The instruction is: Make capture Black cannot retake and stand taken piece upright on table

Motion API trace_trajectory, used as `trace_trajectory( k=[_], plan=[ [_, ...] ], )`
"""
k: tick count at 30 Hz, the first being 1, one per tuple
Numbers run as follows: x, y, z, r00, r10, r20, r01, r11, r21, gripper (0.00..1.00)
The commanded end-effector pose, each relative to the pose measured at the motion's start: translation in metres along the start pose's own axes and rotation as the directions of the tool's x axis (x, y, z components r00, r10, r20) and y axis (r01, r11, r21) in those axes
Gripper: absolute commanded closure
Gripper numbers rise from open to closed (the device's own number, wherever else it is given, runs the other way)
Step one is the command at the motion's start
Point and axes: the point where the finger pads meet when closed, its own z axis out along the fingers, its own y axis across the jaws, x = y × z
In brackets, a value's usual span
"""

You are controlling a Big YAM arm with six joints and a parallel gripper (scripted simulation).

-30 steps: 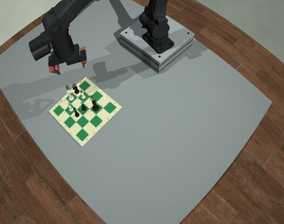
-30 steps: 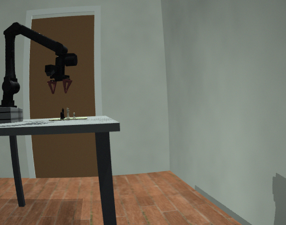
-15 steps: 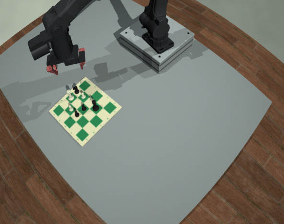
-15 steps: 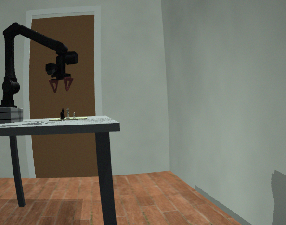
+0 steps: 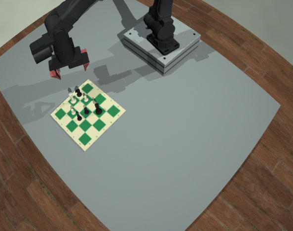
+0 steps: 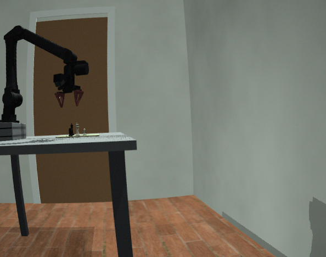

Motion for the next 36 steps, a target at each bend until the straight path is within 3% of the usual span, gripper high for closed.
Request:
trace_trajectory(
  k=[1,4,6,7,9,12,15,21,23,24,26,27,28,29,31,36],
  plan=[
    [0.003,0.007,0.006,0.963,-0.269,-0.001,0.269,0.963,-0.019,0.0],
    [0.005,0.009,0.013,0.917,-0.398,0.003,0.398,0.917,-0.018,0.0],
    [0.005,0.009,0.013,0.917,-0.398,0.003,0.398,0.917,-0.018,0.0],
    [0.004,0.024,-0.005,0.87,-0.492,0.021,0.492,0.869,-0.056,0.0],
    [0.001,0.008,0.022,0.821,-0.571,0.008,0.571,0.821,-0.008,0.0],
    [0.003,0.008,0.031,0.736,-0.677,0.01,0.677,0.736,-0.006,0.0],
    [0.003,0.008,0.038,0.639,-0.769,0.011,0.769,0.639,-0.003,0.0],
    [0.003,0.011,0.031,0.416,-0.909,0.024,0.909,0.416,0.001,0.0],
    [0.003,0.011,0.031,0.416,-0.909,0.024,0.909,0.416,0.001,0.0],
    [0.002,0.011,0.031,0.314,-0.949,0.03,0.95,0.314,-0.004,0.0],
    [0.002,0.011,0.032,0.233,-0.972,0.037,0.972,0.233,-0.011,0.0],
    [0.002,0.011,0.032,0.191,-0.981,0.043,0.982,0.19,-0.015,0.64],
    [0.002,0.011,0.032,0.148,-0.988,0.051,0.989,0.148,-0.021,0.64],
    [0.002,0.011,0.032,0.14,-0.989,0.052,0.99,0.139,-0.022,0.64],
    [0.005,0.028,0.019,0.14,-0.986,0.087,0.99,0.137,-0.034,0.64],
    [0.005,0.026,0.025,0.14,-0.988,0.072,0.99,0.138,-0.029,0.64]
  ],
)
